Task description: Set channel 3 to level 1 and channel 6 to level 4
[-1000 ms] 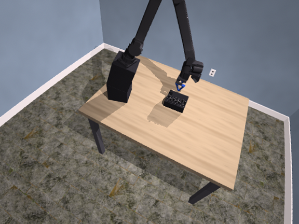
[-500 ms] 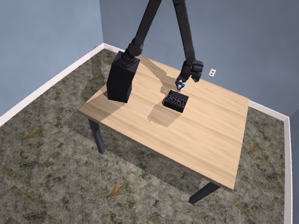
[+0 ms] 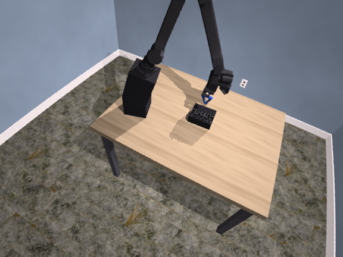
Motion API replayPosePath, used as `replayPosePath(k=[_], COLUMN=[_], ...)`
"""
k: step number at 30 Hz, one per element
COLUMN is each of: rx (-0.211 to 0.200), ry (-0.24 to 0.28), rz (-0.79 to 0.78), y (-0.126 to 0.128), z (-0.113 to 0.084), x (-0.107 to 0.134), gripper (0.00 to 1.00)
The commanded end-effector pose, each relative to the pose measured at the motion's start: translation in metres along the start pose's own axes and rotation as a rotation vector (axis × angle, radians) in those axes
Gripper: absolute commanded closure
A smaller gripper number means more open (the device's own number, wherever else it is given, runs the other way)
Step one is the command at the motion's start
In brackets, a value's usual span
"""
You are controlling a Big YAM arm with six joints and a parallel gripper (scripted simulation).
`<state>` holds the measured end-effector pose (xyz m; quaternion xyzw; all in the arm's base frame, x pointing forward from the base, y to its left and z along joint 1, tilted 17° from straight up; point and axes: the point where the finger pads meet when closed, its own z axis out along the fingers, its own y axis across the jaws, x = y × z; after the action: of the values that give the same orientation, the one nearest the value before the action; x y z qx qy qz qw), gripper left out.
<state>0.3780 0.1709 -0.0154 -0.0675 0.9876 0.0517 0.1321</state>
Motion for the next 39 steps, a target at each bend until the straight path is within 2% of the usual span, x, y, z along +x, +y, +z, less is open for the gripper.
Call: replayPosePath(k=[1, 4, 8, 10, 13, 15, 16, 26, 30, 32, 33, 37, 39], rx=[-0.021, -0.038, -0.068, -0.081, -0.098, -0.098, -0.106, -0.155, -0.163, -0.163, -0.164, -0.149, -0.162], ry=[-0.047, -0.036, -0.055, -0.046, -0.052, -0.052, -0.065, -0.125, -0.162, -0.162, -0.188, -0.243, -0.231], rz=[-0.102, -0.248, -0.473, -0.556, -0.676, -0.676, -0.772, -1.175, -1.332, -1.332, -1.436, -1.574, -1.571], y=[-0.007, -0.015, -0.025, -0.033, -0.043, -0.043, -0.046, -0.07, -0.073, -0.073, -0.074, -0.074, -0.074], z=[-0.01, -0.01, -0.012, -0.011, -0.011, -0.011, -0.013, -0.014, -0.015, -0.015, -0.015, -0.018, -0.018], x=[-0.016, -0.012, -0.021, -0.015, -0.014, -0.014, -0.018, -0.013, -0.014, -0.014, -0.013, -0.022, -0.019], gripper=[0.0, 0.0, 0.0, 0.0, 0.0, 0.0, 0.0, 0.0, 0.0, 0.0, 0.0, 0.0, 0.0])
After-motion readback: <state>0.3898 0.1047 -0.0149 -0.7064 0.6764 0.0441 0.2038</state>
